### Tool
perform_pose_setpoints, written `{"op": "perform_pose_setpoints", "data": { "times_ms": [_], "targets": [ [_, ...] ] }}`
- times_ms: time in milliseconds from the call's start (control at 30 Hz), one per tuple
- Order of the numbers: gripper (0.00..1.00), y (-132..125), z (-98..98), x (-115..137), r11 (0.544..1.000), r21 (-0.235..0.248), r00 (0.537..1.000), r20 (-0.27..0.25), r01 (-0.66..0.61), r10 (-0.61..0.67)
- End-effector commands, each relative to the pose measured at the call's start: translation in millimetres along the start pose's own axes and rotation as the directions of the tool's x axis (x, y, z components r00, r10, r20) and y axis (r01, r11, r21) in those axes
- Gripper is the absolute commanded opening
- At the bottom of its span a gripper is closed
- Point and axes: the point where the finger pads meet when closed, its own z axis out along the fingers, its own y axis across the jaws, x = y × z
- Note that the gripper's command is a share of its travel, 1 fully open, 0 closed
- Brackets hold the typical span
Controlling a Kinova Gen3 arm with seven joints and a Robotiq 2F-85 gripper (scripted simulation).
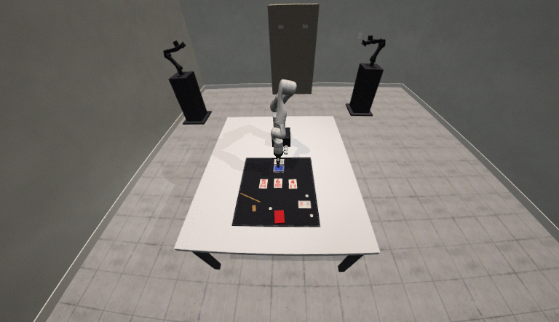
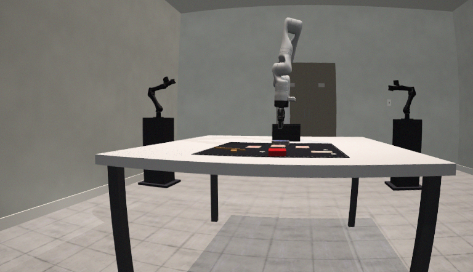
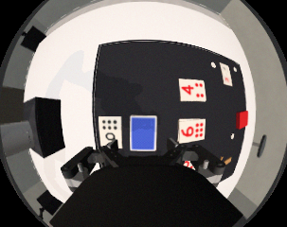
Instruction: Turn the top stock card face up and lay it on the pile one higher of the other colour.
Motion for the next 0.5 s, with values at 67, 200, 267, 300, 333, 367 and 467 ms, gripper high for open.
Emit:
{"op": "perform_pose_setpoints", "data": {
  "times_ms": [67, 200, 267, 300, 333, 367, 467],
  "targets": [
    [1.0, 1.8, -10.9, -1.5, 0.999, -0.013, 0.999, -0.022, -0.029, 0.029],
    [1.0, 0.8, -11.7, -0.4, 0.999, -0.01, 0.999, -0.027, -0.034, 0.033],
    [1.0, 0.8, -11.7, -0.4, 0.999, -0.01, 0.999, -0.027, -0.034, 0.033],
    [1.0, 0.8, -11.7, -0.4, 0.999, -0.01, 0.999, -0.027, -0.034, 0.033],
    [1.0, 0.8, -11.7, -0.4, 0.999, -0.01, 0.999, -0.027, -0.034, 0.033],
    [1.0, 0.8, -11.7, -0.4, 0.999, -0.01, 0.999, -0.027, -0.034, 0.033],
    [1.0, 0.7, -11.7, -0.5, 0.999, -0.01, 0.999, -0.027, -0.035, 0.034]
  ]
}}
